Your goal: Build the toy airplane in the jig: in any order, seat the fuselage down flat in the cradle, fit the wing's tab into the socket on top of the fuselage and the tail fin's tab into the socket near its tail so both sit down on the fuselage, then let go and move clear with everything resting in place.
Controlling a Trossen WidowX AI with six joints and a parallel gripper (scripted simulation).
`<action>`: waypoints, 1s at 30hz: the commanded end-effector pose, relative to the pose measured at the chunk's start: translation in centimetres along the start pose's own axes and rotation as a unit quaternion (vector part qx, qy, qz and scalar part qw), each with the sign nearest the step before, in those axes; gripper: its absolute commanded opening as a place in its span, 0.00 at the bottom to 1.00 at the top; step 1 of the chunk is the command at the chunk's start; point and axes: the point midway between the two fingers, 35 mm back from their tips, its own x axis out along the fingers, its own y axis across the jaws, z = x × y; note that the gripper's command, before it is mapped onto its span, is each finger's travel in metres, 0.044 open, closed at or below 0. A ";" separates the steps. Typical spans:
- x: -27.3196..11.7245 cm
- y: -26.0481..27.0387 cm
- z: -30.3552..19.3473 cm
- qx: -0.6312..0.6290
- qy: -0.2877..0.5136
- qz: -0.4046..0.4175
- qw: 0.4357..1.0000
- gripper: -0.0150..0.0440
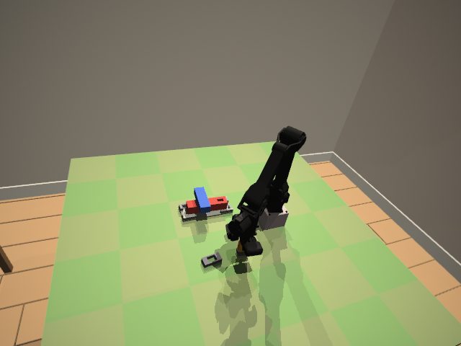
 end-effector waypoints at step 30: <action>-9.3 0.4 0.5 0.001 0.007 -0.006 1.000 0.25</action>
